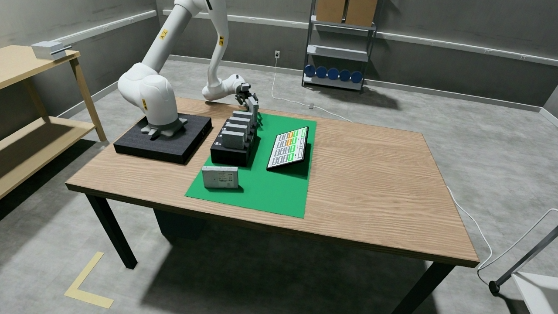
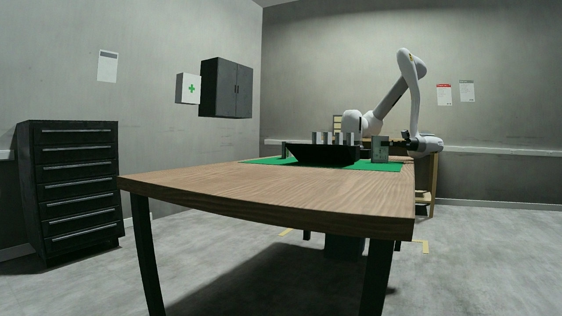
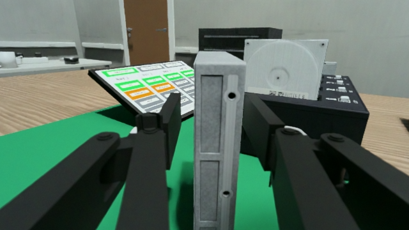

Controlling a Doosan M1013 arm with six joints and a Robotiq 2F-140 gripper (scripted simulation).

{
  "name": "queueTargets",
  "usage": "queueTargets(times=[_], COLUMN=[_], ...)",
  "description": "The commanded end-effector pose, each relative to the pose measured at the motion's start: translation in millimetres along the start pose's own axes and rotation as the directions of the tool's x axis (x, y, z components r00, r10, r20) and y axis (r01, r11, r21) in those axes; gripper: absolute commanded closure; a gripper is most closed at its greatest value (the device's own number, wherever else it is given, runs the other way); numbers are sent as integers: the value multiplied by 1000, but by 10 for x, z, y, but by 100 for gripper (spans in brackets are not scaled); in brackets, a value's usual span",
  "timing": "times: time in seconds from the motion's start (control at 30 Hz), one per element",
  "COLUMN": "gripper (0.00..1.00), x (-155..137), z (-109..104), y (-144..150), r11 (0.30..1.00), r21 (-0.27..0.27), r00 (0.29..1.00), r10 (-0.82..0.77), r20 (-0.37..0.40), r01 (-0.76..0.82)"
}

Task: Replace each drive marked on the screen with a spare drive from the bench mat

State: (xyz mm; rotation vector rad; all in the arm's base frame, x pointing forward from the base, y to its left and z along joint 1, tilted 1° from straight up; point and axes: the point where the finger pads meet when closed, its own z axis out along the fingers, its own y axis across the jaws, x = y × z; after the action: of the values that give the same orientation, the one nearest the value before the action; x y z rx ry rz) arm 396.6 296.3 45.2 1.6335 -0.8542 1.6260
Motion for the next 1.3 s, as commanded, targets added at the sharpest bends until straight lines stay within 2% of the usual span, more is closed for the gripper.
queueTargets(times=[0.0,0.63,1.27], gripper=[60,60,60], x=[4,4,4], z=[-1,-85,-477], y=[-1,-1,-1], r11=[1000,1000,1000], r21=[0,0,0], r00=[1000,1000,1000], r10=[1,1,1], r20=[0,0,0], r01=[-1,-1,-1])
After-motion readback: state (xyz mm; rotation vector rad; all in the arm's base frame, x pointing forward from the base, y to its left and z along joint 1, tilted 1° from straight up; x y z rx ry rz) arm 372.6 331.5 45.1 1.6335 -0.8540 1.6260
